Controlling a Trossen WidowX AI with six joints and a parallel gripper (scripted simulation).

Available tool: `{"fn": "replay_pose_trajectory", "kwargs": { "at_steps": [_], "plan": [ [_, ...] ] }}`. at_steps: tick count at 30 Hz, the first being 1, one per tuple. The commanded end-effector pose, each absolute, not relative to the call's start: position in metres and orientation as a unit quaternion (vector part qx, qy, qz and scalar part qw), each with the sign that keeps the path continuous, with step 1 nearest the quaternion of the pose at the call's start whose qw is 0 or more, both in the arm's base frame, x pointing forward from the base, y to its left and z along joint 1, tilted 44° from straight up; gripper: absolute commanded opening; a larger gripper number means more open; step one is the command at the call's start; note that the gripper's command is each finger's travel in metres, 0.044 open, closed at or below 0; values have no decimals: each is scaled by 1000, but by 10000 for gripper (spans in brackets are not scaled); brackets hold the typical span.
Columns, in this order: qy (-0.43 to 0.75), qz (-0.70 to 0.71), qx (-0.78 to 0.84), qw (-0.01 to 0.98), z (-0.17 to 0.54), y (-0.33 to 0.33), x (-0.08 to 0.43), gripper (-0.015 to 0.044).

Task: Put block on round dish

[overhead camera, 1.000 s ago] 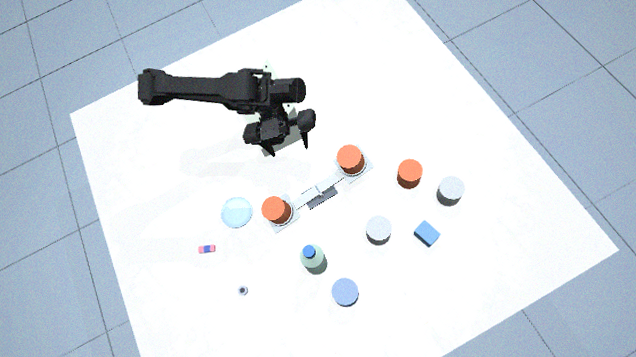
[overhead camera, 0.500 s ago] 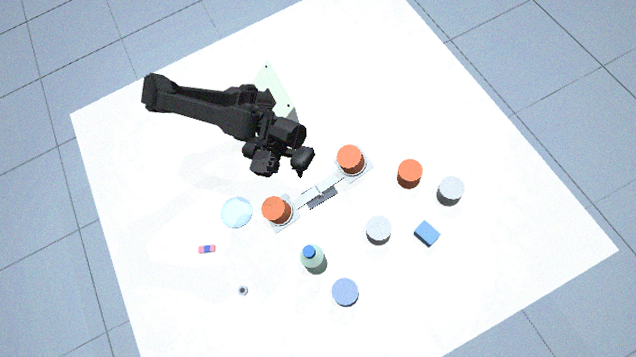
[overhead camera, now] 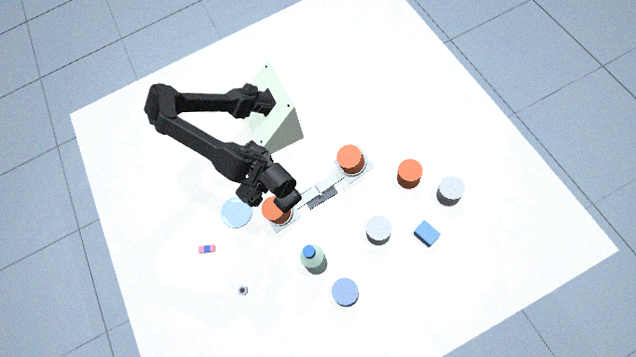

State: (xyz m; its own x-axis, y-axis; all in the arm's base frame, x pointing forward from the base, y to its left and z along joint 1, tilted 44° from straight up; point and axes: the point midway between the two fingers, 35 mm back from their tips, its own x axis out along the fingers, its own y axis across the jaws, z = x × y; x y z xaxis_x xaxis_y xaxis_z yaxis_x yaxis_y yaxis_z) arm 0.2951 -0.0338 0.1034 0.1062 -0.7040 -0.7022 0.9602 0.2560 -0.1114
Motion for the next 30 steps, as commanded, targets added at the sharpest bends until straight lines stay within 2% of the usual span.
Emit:
{"fn": "replay_pose_trajectory", "kwargs": {
  "at_steps": [1,30],
  "plan": [
    [311,-613,236,687,104,-53,301,440],
    [293,-634,262,666,79,-91,307,440]
  ]
}}
